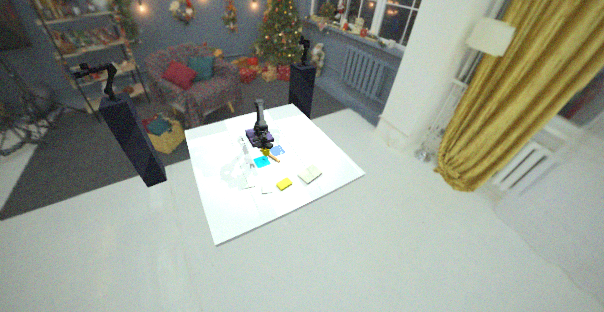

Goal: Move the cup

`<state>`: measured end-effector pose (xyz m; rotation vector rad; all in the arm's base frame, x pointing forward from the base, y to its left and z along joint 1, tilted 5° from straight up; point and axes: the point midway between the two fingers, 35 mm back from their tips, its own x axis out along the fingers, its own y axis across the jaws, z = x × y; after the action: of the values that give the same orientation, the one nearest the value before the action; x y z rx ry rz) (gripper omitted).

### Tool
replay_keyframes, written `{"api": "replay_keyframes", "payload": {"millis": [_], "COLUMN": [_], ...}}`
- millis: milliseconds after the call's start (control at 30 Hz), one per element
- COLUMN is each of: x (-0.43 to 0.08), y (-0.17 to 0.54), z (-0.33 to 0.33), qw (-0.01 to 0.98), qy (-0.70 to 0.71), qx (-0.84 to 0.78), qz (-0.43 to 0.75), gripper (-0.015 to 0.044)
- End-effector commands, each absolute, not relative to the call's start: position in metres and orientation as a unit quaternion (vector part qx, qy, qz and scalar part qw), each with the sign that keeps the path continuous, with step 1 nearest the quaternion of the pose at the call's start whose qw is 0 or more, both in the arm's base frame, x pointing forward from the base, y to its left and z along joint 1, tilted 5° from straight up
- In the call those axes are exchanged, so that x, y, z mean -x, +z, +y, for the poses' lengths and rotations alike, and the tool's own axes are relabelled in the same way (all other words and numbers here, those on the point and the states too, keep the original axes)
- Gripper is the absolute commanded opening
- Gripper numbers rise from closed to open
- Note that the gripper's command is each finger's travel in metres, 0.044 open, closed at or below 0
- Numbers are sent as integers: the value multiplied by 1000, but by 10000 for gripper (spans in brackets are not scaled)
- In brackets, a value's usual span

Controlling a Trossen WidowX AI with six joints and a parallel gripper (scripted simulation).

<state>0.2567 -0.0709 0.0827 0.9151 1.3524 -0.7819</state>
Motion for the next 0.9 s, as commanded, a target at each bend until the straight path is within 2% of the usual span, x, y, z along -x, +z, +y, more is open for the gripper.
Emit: {"api": "replay_keyframes", "payload": {"millis": [0,867], "x": [-262,-277], "y": [84,79], "z": [-80,-124], "qw": [619,619], "qy": [-338,-338], "qx": [-398,-397], "qz": [588,587], "gripper": [0,0]}}
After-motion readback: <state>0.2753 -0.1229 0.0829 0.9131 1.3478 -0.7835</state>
